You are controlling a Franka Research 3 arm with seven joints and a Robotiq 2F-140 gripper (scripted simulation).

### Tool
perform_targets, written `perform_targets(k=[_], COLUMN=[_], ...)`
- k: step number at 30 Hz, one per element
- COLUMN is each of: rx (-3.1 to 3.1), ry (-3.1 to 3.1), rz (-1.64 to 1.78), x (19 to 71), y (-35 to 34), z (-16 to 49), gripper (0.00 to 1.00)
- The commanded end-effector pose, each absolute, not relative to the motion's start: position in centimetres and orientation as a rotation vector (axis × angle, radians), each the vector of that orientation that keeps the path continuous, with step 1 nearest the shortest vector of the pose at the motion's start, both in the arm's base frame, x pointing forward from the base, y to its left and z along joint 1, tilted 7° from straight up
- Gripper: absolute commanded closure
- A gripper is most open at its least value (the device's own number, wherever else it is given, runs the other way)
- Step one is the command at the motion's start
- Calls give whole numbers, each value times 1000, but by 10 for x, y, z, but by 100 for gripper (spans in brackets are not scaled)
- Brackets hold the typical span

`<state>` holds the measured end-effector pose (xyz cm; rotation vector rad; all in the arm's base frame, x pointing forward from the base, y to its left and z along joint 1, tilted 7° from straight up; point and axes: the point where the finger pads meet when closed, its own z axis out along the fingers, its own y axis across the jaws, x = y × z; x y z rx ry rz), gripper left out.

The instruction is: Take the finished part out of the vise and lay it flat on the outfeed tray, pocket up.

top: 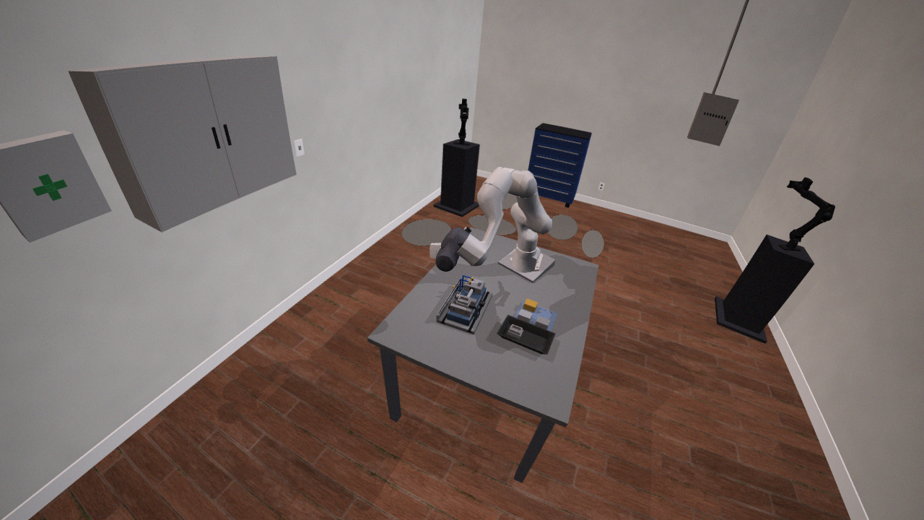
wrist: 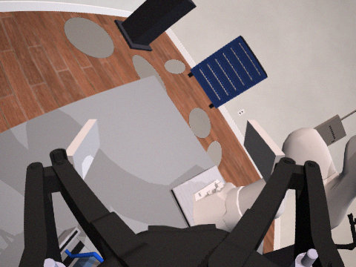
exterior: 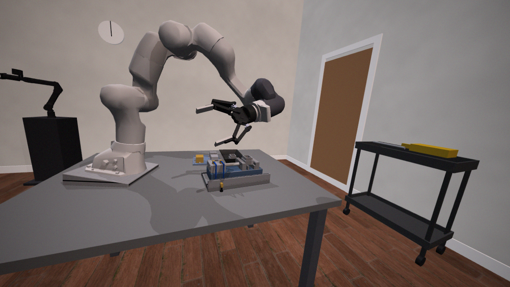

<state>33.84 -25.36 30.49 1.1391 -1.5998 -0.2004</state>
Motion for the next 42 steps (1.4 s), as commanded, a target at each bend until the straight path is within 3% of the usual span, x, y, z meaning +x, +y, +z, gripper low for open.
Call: perform_targets(k=[1,42], rx=[1308,2284], ry=[-1653,-1986], rz=[-193,115], x=[361,511], y=[-239,-100], z=[290,266], gripper=[0,0])
